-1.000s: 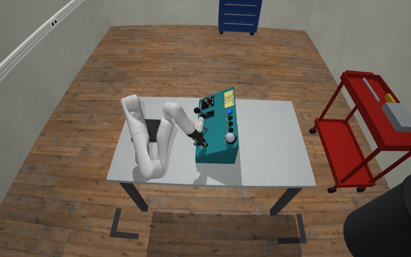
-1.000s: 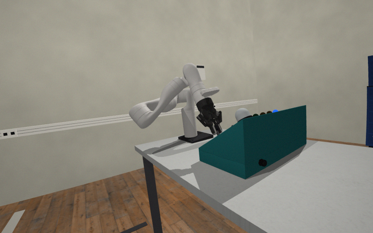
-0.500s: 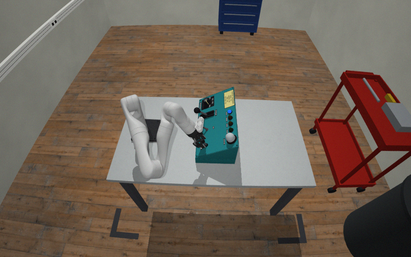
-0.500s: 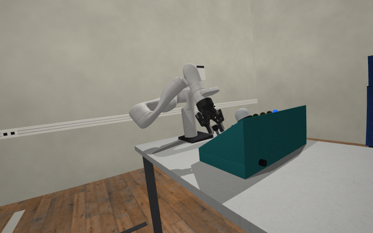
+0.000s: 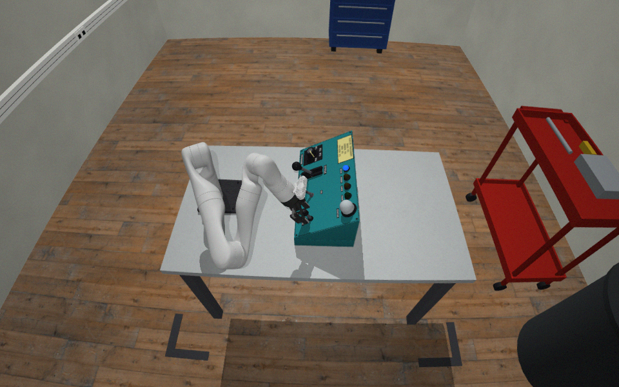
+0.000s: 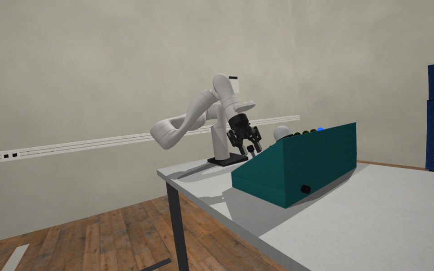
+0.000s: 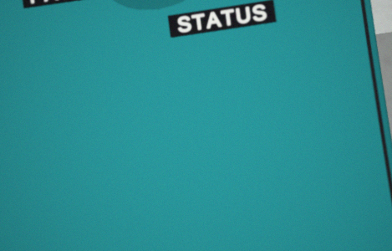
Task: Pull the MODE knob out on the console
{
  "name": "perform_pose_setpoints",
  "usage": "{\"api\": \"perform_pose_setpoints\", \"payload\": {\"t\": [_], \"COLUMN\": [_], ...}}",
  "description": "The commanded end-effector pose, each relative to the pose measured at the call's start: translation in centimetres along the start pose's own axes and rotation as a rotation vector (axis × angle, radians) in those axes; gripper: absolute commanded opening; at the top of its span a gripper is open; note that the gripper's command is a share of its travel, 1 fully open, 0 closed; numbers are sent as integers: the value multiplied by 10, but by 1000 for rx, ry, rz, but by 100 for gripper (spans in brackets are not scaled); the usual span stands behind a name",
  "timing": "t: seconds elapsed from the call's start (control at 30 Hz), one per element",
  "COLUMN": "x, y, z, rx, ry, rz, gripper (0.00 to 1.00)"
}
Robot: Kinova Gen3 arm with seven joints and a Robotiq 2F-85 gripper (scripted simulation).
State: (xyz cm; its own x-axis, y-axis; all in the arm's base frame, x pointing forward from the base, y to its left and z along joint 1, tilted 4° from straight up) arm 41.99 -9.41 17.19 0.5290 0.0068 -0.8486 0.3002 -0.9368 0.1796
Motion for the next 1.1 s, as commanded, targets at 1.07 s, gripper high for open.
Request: {"api": "perform_pose_setpoints", "payload": {"t": [1.07], "x": [-111], "y": [0], "z": [0], "rx": [0], "ry": [1], "rz": [1], "gripper": [77]}}
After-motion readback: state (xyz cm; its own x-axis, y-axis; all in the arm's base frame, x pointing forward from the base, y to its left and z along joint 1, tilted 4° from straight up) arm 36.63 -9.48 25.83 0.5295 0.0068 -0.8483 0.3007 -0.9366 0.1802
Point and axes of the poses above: the point where the finger pads meet when closed, its own x axis out along the fingers, its own y axis across the jaws, z = x × y, the point moved 4 cm from there along -x, back along the fingers, and after that the axes turned 13 degrees about -x, right-handed, at the moved point
